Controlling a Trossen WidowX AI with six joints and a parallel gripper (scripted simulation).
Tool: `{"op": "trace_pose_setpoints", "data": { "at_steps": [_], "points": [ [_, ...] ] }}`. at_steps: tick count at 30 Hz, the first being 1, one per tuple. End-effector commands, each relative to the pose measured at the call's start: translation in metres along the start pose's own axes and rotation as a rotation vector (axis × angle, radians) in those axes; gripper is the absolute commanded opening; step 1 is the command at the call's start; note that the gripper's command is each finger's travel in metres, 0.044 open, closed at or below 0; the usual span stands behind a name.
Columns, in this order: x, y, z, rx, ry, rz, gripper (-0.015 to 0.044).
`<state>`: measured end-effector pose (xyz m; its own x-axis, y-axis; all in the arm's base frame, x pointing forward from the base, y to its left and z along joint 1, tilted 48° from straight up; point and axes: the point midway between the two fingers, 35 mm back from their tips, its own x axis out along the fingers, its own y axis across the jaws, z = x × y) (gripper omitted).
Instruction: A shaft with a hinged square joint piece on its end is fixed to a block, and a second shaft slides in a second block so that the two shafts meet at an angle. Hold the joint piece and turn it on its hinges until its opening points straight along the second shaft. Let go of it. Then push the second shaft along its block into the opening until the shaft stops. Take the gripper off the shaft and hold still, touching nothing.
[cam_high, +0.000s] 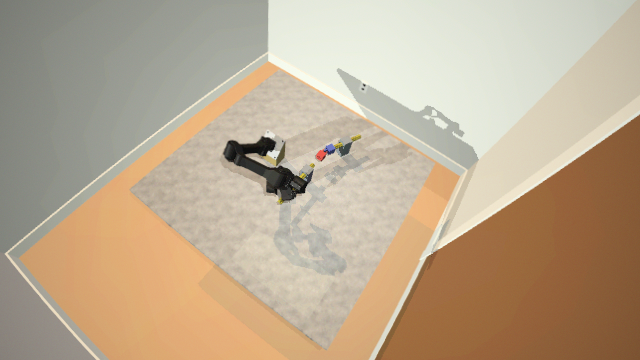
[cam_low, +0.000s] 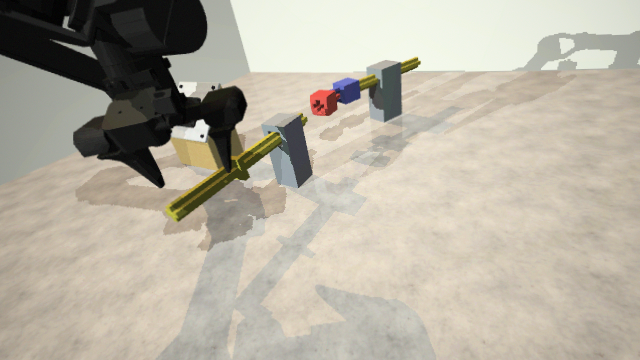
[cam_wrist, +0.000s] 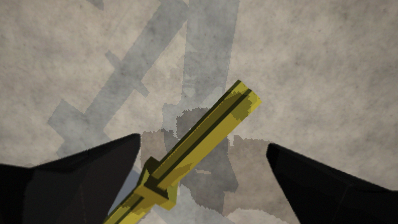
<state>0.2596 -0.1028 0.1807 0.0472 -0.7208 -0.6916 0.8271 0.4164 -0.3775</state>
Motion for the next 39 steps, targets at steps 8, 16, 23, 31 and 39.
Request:
{"op": "trace_pose_setpoints", "data": {
  "at_steps": [8,16,23,31,39],
  "points": [
    [0.017,-0.004,0.0,0.375,-0.036,0.025,0.044],
    [0.028,-0.008,0.0,0.623,-0.055,0.048,0.044],
    [0.029,-0.008,0.0,0.629,-0.055,0.049,0.044],
    [0.042,-0.007,0.001,0.629,-0.055,0.049,0.044],
    [0.055,-0.007,0.001,0.629,-0.057,0.049,0.044]
  ]
}}
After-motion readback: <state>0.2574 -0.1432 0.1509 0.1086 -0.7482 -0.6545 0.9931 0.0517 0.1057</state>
